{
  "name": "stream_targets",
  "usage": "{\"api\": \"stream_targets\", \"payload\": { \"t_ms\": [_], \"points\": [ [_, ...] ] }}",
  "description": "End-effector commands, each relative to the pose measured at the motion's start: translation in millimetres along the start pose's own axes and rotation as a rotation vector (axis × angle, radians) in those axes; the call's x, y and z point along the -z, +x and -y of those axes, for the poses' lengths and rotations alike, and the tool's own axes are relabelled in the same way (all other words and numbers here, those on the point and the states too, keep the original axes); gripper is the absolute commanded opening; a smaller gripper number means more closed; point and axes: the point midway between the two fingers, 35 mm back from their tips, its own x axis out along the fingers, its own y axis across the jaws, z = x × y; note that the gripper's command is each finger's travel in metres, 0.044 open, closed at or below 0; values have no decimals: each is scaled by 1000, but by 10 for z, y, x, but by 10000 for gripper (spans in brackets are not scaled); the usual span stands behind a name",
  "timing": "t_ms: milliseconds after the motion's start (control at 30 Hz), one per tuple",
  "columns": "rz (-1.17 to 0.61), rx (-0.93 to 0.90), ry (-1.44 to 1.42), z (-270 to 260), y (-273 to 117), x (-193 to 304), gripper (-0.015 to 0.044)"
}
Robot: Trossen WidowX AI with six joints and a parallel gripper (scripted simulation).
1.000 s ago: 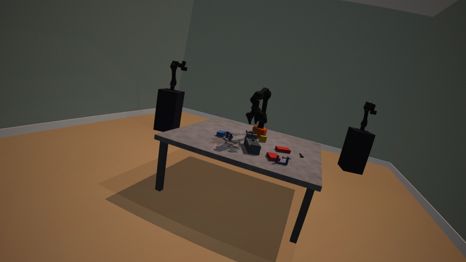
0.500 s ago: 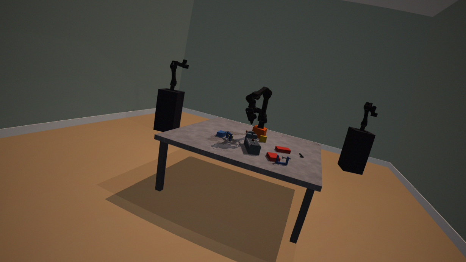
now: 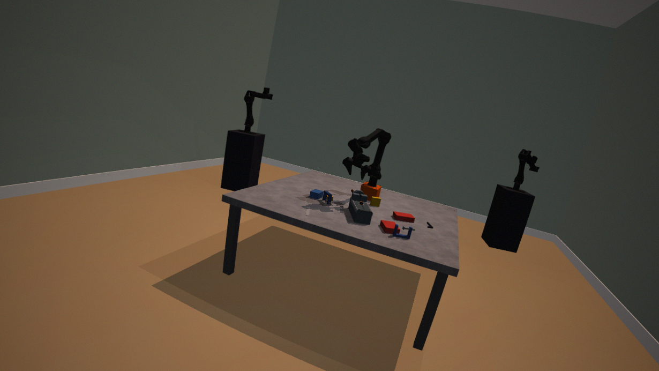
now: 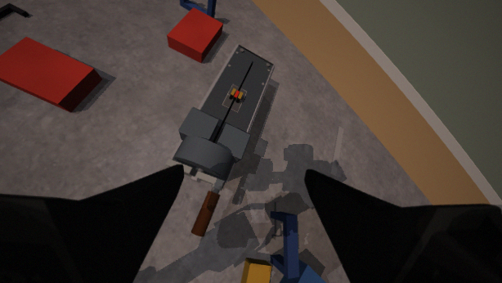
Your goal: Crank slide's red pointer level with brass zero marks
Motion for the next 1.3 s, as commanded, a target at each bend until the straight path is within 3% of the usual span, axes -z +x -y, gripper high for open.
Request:
{"api": "stream_targets", "payload": {
  "t_ms": [0,167,1267],
  "points": [
    [37,16,150,-51,-55,71,440],
    [89,28,372,-136,-119,193,440],
    [96,29,402,-336,521,693,440]
  ]
}}
